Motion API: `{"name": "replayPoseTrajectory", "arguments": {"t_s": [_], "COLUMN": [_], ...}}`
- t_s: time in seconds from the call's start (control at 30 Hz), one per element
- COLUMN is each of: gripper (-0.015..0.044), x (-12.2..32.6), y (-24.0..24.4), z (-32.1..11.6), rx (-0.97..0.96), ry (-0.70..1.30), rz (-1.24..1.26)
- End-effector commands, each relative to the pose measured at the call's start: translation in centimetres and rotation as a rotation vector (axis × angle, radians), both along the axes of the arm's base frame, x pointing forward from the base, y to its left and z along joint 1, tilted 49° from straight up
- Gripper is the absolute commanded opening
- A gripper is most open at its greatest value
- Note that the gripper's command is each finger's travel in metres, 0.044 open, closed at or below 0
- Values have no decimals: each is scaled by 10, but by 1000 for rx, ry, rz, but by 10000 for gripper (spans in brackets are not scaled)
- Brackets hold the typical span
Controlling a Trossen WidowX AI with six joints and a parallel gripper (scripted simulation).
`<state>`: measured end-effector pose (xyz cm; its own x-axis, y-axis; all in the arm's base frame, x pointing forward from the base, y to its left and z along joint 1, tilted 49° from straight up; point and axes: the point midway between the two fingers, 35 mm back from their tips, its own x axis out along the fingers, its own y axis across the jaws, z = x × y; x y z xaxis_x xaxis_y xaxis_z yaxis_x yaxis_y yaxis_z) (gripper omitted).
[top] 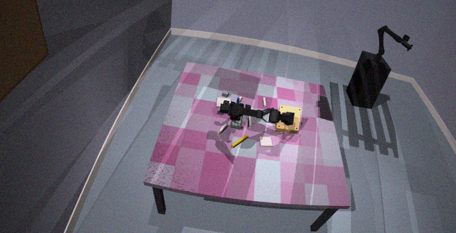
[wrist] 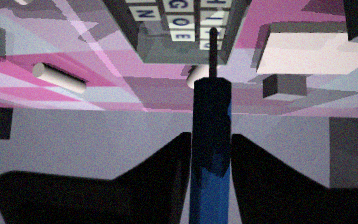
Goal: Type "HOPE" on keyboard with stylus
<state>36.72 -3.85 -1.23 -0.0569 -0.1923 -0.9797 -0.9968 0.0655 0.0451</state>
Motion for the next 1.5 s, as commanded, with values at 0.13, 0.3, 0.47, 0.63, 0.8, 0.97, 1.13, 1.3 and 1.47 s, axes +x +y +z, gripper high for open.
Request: {"name": "replayPoseTrajectory", "arguments": {"t_s": [0.13,0.3,0.47,0.63,0.8,0.97,1.13,1.3,1.47], "gripper": [0,79,81,81,81,81,81,81,81], "x": [0,2,3,3,3,3,3,3,3], "y": [0,0,1,2,4,6,8,9,10], "z": [-1,-2,-3,-4,-6,-7,-9,-10,-11], "rx": [-1,-1,-1,-1,0,0,0,0,0], "ry": [1,1,1,1,1,1,1,1,1], "rz": [-4,-4,-4,-4,-4,-4,-4,-4,-4]}}
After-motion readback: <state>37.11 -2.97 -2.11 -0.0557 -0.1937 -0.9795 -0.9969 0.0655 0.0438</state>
